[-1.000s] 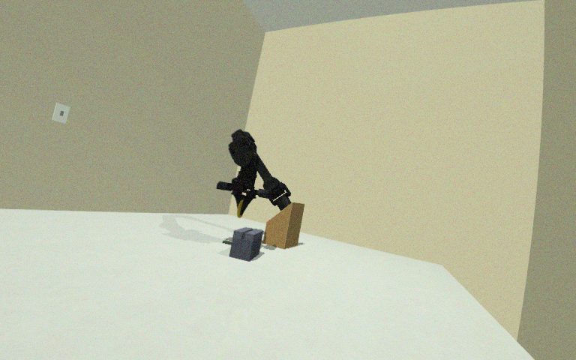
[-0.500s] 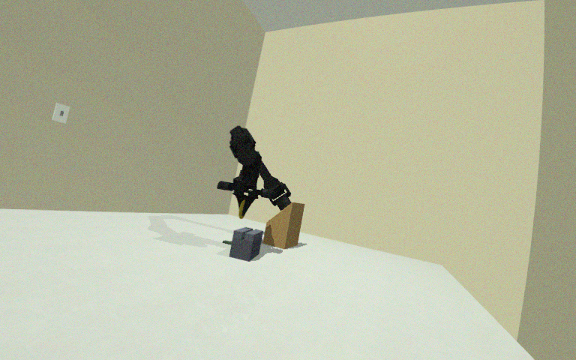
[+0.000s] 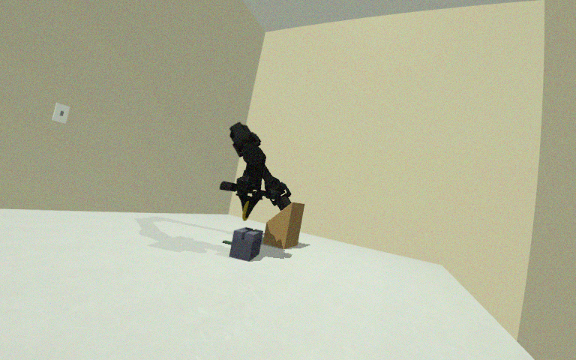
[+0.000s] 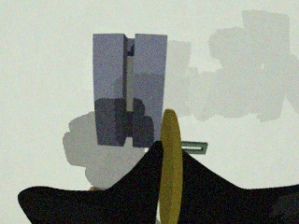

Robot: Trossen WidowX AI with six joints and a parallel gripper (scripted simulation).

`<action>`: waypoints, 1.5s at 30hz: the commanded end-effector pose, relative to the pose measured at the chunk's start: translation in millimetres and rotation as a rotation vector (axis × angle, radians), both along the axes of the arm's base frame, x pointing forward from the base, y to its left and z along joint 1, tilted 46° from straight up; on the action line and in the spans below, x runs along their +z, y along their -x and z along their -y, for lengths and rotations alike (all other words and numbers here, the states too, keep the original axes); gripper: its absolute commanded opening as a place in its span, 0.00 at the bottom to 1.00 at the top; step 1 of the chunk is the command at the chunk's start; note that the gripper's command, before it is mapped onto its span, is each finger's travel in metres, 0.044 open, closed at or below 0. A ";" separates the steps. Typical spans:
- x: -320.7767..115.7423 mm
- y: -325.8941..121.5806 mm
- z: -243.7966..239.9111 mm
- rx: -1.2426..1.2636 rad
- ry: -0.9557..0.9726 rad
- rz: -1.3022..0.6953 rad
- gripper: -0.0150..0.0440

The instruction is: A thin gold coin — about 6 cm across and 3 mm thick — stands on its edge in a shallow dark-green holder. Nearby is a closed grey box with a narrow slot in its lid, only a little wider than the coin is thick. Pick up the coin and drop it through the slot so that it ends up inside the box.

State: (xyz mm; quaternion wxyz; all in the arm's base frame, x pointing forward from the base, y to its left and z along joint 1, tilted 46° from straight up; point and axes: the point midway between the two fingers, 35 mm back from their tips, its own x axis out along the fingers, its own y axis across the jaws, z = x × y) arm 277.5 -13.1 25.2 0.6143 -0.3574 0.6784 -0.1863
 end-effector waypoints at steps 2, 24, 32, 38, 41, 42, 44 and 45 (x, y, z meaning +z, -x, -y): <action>-8.7 -8.6 -9.6 -0.003 -0.007 0.008 0.25; -21.6 -16.1 -19.0 0.000 0.000 0.001 0.25; -24.4 -19.7 -22.8 -0.005 0.000 0.007 0.25; -26.1 -22.5 -26.5 -0.013 -0.001 0.015 0.25; -25.9 -21.5 -25.3 -0.010 0.002 0.012 0.25; -25.7 -20.9 -24.5 -0.008 0.003 0.010 0.25; -25.5 -20.4 -23.8 -0.006 0.004 0.008 0.25; -25.5 -20.4 -23.8 -0.006 0.004 0.008 0.25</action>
